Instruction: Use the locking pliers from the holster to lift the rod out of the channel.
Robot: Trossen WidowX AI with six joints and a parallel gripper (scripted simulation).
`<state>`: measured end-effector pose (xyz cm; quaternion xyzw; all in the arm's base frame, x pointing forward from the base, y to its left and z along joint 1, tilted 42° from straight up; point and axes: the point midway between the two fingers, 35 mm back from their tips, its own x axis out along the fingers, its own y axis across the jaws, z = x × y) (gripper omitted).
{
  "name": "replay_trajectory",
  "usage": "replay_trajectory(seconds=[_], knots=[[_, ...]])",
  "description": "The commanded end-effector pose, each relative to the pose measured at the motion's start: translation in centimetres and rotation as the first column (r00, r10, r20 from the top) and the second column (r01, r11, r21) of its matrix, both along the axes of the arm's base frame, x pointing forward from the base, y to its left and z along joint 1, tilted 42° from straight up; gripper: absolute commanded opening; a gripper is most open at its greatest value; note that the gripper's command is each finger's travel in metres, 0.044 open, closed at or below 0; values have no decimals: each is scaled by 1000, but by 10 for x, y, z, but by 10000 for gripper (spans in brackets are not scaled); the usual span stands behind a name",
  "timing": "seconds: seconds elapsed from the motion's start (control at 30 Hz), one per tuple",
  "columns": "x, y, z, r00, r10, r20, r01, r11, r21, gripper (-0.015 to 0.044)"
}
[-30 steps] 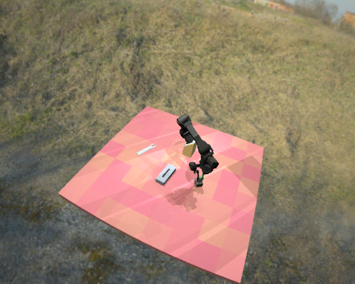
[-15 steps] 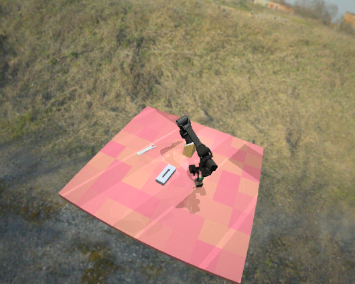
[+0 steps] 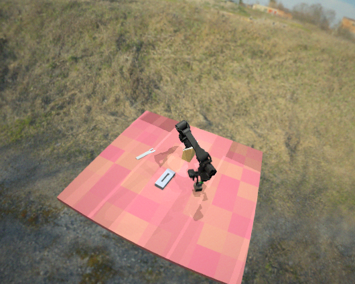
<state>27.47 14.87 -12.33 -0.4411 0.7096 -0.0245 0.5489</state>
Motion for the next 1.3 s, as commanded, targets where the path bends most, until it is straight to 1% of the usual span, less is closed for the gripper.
replay_trajectory(seconds=[0.0, 1.27], knots=[[0, 0, -1, 1000, 4, 0, -4, 1000, -1, 420], [0, 0, -1, 1000, 4, 0, -4, 1000, -1, 369]])
